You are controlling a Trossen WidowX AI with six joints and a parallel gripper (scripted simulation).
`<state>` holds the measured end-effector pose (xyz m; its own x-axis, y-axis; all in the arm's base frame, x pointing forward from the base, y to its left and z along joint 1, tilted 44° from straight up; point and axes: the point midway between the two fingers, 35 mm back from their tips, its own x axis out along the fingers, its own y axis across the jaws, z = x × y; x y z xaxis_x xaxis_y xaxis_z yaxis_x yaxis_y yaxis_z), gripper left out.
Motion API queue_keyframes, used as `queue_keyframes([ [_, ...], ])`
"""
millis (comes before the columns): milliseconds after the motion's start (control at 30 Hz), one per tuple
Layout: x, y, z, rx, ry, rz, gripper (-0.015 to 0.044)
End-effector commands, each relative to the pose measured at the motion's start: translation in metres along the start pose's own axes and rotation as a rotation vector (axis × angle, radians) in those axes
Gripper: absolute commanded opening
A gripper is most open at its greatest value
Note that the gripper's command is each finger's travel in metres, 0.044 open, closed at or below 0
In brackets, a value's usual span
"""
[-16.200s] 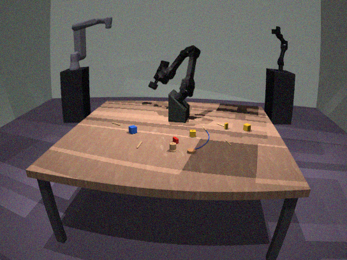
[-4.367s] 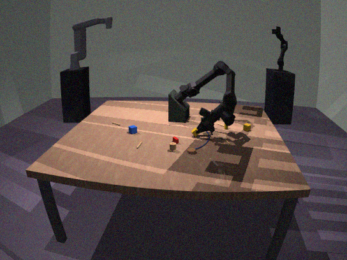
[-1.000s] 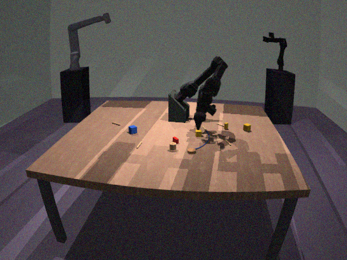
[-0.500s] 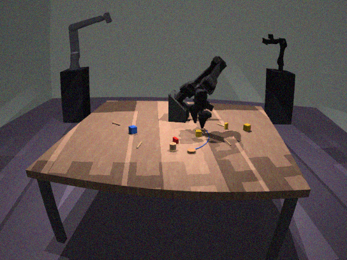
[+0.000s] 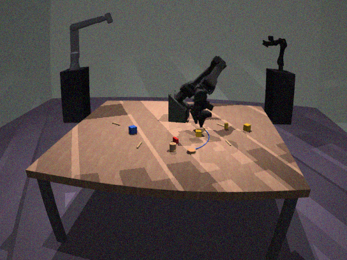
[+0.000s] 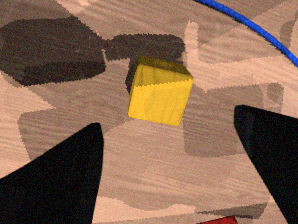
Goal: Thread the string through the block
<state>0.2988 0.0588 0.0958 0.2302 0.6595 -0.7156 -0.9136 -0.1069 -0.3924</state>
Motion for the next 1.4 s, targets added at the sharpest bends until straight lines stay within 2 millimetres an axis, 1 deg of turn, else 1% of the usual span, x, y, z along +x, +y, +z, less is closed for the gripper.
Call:
queue_keyframes([
  [0, 0.0003, 0.0001, 0.0002, -0.005, -0.003, -0.001, 0.0245],
  [267, 0.0, 0.0, 0.0, 0.0, 0.0, 0.0, 0.0245],
  [567, 0.0, 0.0, 0.0, 0.0, 0.0, 0.0, 0.0008],
  [600, 0.0, 0.0, 0.0, 0.0, 0.0, 0.0, 0.0],
  [1167, 0.0, 0.0, 0.0, 0.0, 0.0, 0.0, 0.0],
  [1367, 0.0, 0.0, 0.0, 0.0, 0.0, 0.0, 0.0157],
])
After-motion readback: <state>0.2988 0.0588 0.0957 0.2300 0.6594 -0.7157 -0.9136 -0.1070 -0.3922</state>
